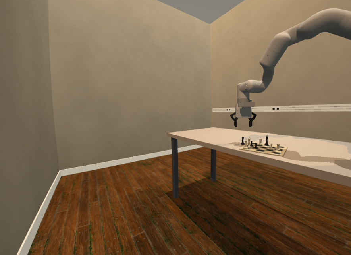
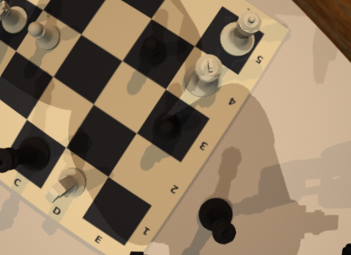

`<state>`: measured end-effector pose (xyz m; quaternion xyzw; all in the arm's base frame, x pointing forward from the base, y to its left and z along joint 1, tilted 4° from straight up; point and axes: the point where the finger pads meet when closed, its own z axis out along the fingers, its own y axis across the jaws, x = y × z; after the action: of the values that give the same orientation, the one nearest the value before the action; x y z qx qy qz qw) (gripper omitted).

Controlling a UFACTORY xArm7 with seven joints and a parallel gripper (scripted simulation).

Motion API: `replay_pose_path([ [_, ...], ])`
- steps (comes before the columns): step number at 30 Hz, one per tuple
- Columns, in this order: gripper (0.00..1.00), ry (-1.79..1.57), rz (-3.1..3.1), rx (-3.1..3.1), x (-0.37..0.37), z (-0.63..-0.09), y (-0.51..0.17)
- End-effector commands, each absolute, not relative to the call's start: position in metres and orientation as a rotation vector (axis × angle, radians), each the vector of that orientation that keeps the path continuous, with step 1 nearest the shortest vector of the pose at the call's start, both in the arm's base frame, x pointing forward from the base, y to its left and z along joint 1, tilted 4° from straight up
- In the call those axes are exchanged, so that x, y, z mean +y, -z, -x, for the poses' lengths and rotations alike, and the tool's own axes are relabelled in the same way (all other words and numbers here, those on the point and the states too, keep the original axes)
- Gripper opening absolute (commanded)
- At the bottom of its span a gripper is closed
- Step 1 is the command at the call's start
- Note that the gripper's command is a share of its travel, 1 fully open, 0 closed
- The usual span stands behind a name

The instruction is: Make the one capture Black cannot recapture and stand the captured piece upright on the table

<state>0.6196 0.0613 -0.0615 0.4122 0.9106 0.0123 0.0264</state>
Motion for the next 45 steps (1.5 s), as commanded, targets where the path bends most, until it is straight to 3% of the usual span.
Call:
replay_pose_path([
  [1,1.00,-0.042,-1.272,2.809,0.061,-0.622,0.059],
  [15,1.00,-0.031,-1.117,2.877,0.066,-0.617,0.060],
  [30,1.00,0.040,0.043,3.107,0.134,-0.566,0.063],
  [45,1.00,0.078,1.112,2.904,0.170,-0.545,0.057],
])
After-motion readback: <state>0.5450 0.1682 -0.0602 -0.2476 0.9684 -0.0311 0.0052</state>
